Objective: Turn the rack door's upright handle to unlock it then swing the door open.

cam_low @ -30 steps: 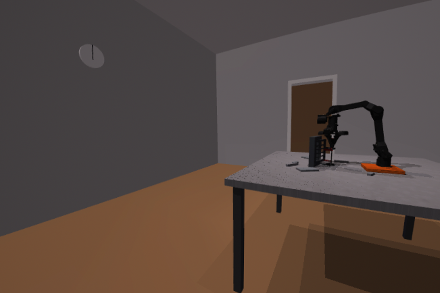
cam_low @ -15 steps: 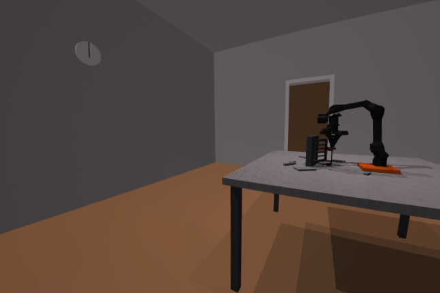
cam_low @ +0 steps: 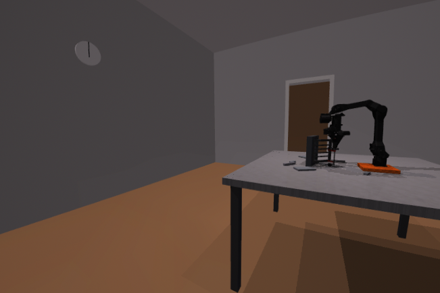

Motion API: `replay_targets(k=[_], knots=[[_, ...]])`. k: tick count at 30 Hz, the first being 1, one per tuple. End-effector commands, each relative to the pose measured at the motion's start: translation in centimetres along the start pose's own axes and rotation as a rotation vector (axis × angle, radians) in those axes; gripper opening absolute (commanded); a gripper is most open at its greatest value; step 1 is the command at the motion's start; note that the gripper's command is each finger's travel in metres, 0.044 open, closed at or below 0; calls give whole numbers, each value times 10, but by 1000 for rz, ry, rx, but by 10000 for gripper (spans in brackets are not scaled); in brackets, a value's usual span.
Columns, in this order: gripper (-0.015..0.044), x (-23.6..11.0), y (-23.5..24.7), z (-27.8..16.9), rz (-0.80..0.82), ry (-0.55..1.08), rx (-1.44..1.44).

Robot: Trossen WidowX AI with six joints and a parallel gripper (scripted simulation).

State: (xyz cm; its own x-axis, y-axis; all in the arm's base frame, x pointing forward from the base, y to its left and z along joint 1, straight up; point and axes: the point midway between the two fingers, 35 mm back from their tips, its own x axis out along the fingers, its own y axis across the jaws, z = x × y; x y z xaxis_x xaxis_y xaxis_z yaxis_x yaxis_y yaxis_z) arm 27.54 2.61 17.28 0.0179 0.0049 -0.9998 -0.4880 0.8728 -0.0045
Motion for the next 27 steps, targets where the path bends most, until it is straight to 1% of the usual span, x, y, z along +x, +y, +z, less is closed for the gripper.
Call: replay_targets(k=[1,27], knots=[[22,0,5,2,-6,-8,80],[22,0,54,23,1,-10,438]])
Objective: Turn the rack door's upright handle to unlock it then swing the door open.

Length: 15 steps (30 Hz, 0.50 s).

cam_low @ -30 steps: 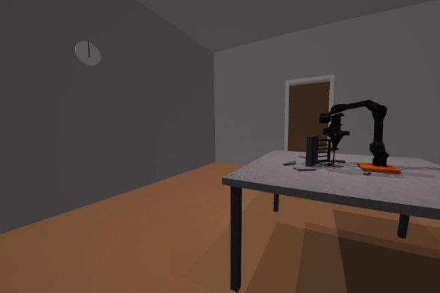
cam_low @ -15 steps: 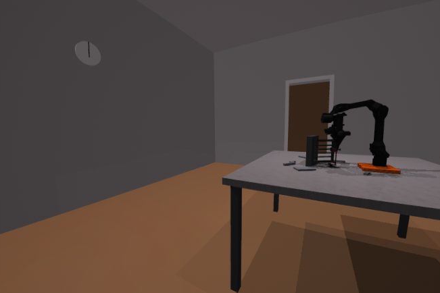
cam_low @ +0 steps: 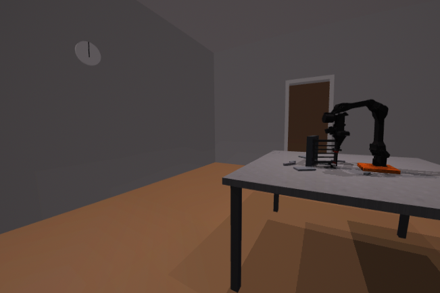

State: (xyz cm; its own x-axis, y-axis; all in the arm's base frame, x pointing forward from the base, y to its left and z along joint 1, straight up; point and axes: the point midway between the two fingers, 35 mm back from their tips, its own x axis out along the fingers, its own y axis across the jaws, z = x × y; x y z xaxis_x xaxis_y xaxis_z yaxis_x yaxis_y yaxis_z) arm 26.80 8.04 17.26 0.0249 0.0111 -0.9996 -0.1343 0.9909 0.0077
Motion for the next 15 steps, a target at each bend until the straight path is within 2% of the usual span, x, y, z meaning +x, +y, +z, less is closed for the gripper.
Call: replay_targets(k=[1,15], knots=[[22,-1,6,2,-3,-2,76],[22,-1,34,12,0,-3,276]])
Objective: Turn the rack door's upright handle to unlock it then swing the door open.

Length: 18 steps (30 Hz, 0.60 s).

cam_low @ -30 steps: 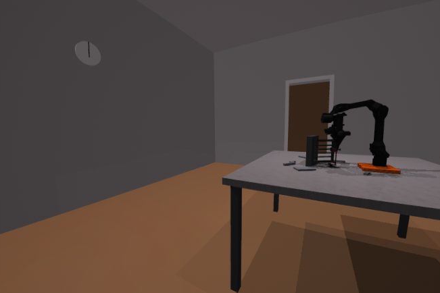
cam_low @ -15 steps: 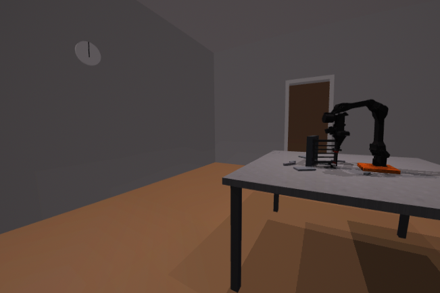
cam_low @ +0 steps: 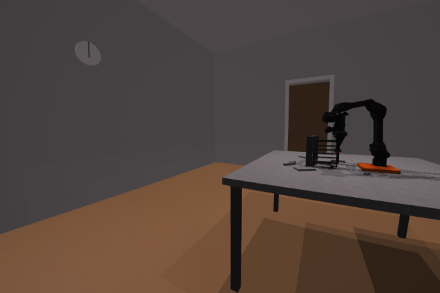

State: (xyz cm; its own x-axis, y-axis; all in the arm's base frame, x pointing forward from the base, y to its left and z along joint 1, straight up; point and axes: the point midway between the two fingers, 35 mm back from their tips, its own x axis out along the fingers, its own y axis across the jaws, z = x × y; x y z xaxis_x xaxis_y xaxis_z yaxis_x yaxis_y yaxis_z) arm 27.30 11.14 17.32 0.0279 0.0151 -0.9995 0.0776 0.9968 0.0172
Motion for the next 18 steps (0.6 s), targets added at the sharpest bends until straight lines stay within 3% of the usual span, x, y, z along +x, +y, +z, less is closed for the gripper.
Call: replay_targets(k=[1,18], knots=[[22,-1,7,2,-3,0,78],[22,-1,44,16,0,-1,346]])
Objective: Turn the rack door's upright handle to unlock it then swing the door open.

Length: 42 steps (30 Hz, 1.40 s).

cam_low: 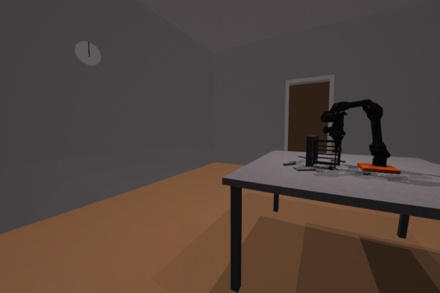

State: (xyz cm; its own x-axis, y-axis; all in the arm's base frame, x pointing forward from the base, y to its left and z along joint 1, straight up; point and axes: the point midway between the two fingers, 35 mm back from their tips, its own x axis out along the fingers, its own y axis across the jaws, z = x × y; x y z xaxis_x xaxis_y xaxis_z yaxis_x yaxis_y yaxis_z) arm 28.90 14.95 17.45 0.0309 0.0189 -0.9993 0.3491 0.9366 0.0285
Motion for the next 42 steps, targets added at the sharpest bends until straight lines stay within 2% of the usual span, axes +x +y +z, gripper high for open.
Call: replay_targets(k=[1,18,28,42], knots=[[22,-1,8,2,-4,0,84],[22,-1,12,3,-4,0,109],[284,-1,12,3,-4,0,109],[294,-20,13,3,23,-20,109]])
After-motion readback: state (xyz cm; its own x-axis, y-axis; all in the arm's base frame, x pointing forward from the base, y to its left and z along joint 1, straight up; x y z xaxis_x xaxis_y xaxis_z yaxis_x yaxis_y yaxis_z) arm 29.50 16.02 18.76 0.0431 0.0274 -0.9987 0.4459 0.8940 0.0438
